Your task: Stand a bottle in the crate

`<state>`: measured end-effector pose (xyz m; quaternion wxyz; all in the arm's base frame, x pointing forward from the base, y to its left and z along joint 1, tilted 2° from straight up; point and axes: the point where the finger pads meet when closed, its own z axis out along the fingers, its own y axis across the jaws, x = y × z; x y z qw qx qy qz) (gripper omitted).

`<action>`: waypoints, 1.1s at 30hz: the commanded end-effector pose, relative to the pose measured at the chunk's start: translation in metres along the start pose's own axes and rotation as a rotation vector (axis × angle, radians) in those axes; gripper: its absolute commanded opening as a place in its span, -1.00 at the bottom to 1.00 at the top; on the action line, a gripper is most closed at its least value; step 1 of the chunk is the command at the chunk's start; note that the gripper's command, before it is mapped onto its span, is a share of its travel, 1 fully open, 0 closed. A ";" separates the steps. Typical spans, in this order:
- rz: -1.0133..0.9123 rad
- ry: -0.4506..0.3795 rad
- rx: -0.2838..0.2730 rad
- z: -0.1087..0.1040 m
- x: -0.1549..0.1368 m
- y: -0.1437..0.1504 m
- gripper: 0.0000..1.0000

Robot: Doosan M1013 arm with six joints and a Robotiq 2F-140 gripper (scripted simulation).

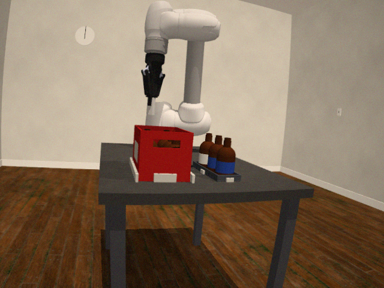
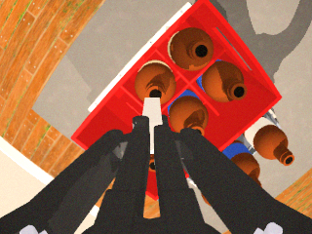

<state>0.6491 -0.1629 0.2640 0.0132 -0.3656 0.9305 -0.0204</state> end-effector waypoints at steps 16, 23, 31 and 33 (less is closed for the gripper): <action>-0.056 0.002 -0.008 0.000 -0.183 0.190 -1.00; -0.056 0.002 -0.008 0.000 -0.200 0.208 -0.24; -0.056 0.002 -0.008 0.000 -0.200 0.208 -0.24; -0.056 0.002 -0.008 0.000 -0.200 0.208 -0.24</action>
